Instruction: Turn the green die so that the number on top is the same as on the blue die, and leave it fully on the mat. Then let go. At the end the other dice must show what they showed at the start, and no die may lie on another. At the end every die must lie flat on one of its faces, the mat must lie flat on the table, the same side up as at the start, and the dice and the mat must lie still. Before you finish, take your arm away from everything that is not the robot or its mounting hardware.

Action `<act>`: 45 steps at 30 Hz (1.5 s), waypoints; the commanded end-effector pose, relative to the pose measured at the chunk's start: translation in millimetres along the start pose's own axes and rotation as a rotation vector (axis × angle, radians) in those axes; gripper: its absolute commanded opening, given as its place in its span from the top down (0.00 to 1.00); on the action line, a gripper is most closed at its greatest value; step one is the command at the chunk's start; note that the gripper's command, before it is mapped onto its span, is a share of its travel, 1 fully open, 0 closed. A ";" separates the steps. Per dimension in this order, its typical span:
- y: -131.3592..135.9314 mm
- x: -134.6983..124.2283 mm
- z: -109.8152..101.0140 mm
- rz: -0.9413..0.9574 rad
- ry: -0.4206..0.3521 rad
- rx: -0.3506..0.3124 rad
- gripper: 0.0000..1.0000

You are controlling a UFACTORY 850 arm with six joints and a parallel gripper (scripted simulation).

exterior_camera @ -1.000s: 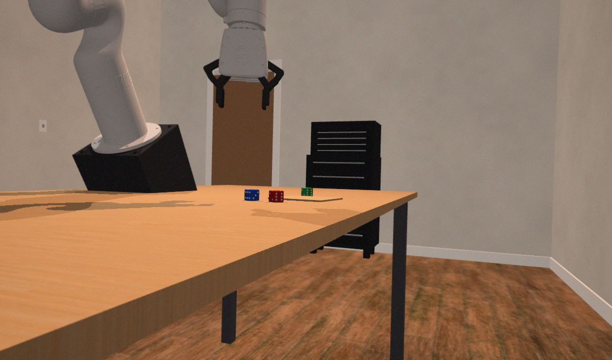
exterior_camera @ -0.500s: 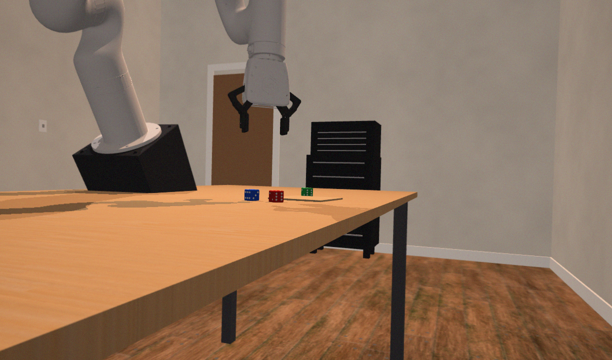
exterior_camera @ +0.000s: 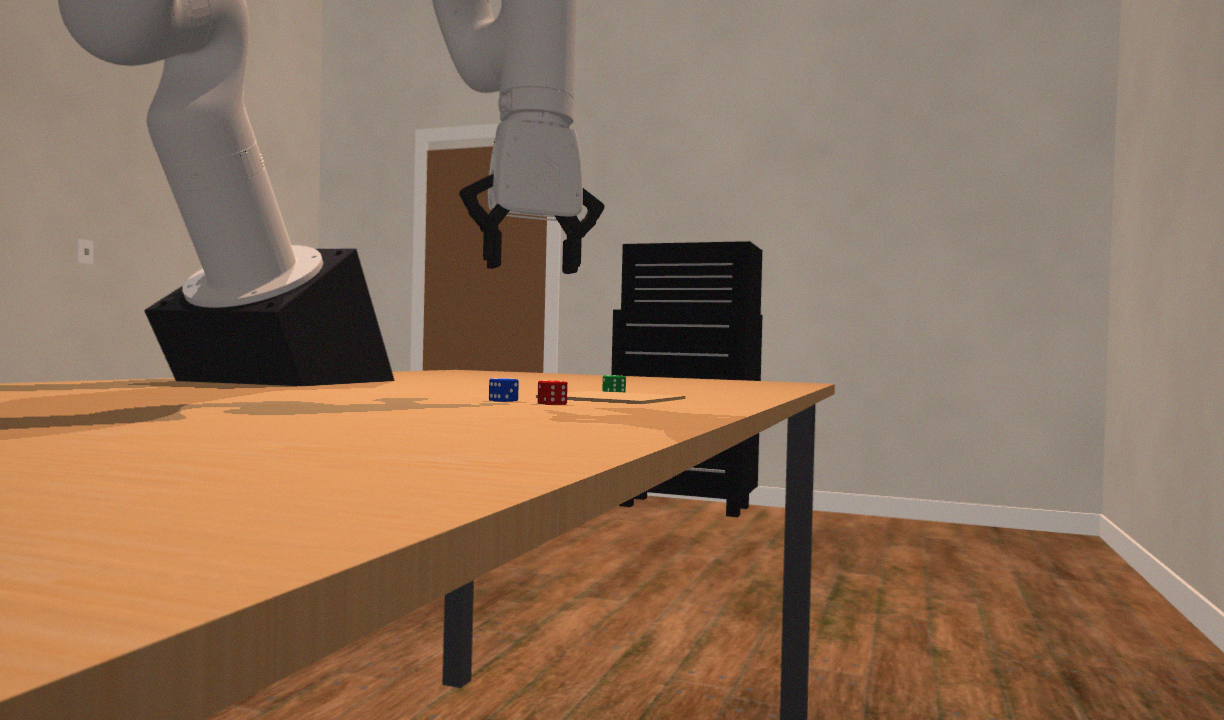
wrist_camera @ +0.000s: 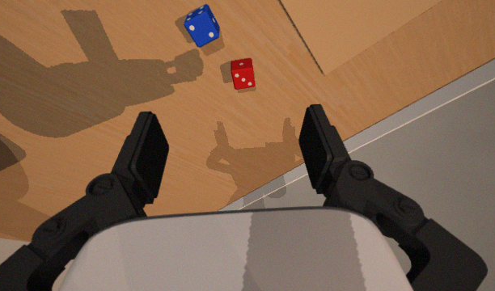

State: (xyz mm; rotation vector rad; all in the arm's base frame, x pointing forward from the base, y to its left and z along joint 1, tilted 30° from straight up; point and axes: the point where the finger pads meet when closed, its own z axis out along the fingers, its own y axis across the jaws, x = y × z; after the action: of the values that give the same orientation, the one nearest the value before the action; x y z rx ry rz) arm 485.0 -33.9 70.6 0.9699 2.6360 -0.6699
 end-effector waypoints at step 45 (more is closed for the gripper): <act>2.2 -2.8 103.0 0.000 0.002 -0.003 0.00</act>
State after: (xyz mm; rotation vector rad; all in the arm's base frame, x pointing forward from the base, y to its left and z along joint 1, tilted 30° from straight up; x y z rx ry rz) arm 495.7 -85.9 -18.3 0.9705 2.6388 -0.6670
